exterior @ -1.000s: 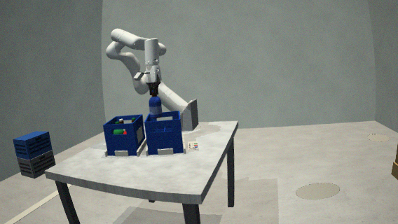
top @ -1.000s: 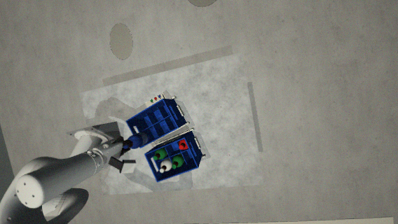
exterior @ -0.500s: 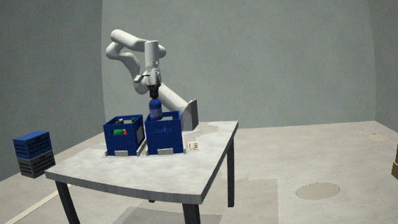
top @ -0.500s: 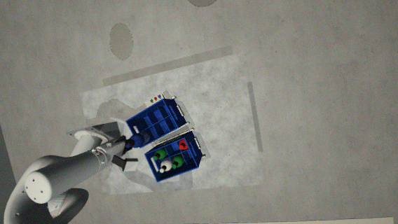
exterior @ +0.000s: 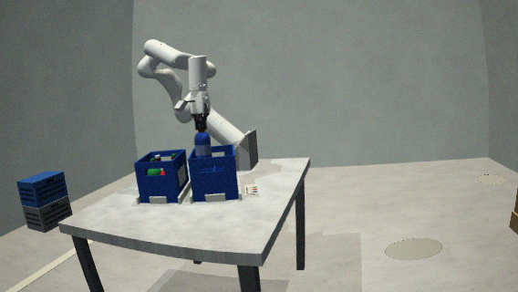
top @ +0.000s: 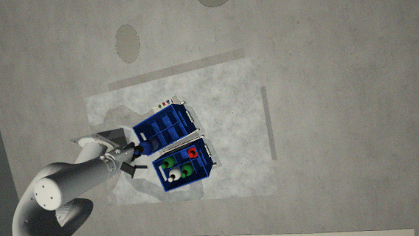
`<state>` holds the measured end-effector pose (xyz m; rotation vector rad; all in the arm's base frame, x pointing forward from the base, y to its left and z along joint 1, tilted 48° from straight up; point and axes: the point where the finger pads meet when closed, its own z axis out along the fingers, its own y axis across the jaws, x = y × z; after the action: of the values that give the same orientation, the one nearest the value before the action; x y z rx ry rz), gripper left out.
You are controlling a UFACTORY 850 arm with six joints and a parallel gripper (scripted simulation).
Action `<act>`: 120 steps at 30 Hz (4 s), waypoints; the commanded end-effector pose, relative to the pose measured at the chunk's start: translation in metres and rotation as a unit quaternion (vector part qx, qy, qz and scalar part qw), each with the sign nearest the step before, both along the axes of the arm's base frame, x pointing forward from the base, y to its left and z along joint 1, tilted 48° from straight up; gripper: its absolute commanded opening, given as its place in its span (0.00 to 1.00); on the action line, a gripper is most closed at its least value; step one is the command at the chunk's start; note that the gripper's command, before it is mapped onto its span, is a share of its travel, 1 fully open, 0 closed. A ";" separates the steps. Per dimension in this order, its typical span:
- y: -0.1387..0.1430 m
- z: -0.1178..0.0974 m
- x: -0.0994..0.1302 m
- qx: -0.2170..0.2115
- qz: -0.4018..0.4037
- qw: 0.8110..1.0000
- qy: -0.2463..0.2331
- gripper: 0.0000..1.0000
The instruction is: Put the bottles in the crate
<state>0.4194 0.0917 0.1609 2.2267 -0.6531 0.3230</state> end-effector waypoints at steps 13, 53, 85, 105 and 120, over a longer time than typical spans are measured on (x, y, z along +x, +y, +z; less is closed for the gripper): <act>-0.009 -0.008 0.001 0.000 0.000 1.000 -0.001 0.00; -0.035 -0.032 0.002 0.000 0.000 1.000 -0.001 0.00; -0.057 -0.051 0.002 0.000 0.000 1.000 -0.001 0.00; -0.068 -0.061 0.003 0.000 0.000 1.000 -0.001 0.00; -0.074 -0.066 0.003 0.000 0.000 1.000 -0.001 0.00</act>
<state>0.4217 0.0181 0.0953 2.2267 -0.6531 0.3231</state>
